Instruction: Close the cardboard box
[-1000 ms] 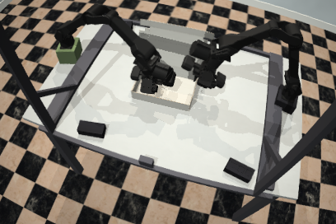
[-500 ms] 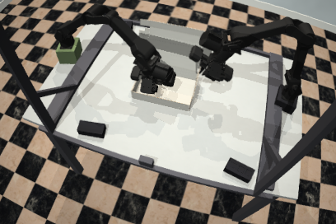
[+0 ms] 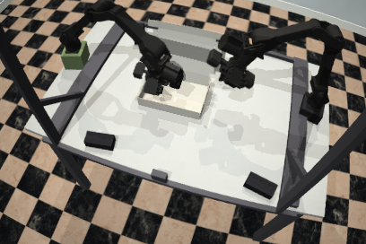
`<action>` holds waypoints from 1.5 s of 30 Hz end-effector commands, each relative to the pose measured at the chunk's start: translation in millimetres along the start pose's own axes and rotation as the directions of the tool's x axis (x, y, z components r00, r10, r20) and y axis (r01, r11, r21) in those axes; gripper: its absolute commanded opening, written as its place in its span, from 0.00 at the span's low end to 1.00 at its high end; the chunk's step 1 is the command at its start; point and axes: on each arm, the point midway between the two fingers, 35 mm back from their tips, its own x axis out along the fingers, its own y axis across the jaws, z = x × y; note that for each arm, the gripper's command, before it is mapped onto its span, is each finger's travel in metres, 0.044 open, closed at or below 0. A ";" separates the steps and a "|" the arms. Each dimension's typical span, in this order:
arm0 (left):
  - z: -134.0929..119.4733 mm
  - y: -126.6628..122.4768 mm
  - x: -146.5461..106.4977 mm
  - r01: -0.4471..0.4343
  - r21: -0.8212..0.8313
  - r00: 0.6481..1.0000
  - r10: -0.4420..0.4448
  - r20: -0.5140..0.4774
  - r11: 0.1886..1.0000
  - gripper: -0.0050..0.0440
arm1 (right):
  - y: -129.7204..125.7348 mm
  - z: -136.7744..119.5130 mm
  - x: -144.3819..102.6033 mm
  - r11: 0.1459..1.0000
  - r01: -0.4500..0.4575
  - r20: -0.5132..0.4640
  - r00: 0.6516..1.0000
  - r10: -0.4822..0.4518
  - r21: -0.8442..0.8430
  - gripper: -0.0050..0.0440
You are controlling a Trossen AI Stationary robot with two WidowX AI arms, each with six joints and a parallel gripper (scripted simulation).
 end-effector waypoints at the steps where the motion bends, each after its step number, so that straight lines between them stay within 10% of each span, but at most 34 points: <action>1: -14.8 -2.1 -49.4 -0.054 -0.025 0.998 0.054 0.020 0.998 0.31 | -5.0 0.2 -7.5 1.000 0.022 0.003 1.000 -0.023 0.008 0.10; 18: 11.2 -5.1 -58.0 -0.165 0.326 0.985 0.138 0.104 0.931 0.23 | -7.7 0.4 -3.2 1.000 -0.024 0.004 1.000 0.024 0.003 0.10; 31: 48.7 -19.2 -77.2 -0.341 0.792 0.937 0.248 0.245 0.507 0.23 | -9.7 0.1 2.8 0.995 -0.098 0.003 0.995 0.098 0.005 0.10; 45: 73.2 -33.0 -91.3 -0.365 0.931 0.885 0.311 0.346 0.004 0.23 | -10.6 -0.2 6.8 0.989 -0.150 0.004 0.989 0.150 0.006 0.10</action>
